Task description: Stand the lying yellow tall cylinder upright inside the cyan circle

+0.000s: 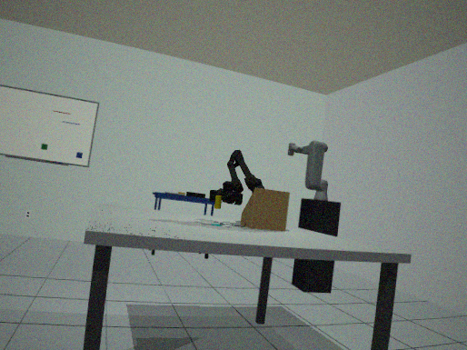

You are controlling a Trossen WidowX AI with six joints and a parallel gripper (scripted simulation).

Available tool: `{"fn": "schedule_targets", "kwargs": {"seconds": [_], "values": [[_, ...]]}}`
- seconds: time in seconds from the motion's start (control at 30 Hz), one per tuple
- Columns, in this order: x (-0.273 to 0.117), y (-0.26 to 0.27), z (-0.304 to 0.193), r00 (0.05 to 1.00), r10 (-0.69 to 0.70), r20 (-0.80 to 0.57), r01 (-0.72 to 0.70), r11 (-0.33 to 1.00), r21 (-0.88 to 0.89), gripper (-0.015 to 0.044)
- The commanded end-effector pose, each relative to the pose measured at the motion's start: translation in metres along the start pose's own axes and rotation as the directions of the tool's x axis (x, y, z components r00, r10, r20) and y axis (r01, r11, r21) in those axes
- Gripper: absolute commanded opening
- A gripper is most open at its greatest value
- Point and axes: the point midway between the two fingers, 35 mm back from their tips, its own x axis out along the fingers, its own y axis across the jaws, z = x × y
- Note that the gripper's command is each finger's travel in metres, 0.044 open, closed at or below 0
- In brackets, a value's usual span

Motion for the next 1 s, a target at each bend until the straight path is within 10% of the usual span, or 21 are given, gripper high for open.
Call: {"fn": "schedule_targets", "kwargs": {"seconds": [0.0,0.97], "values": [[0.001,-0.001,-0.007,1.000,0.004,0.005,-0.004,1.000,-0.004,0.0105],[0.007,0.006,-0.070,1.000,-0.007,0.012,0.007,1.000,0.004,0.0105]]}}
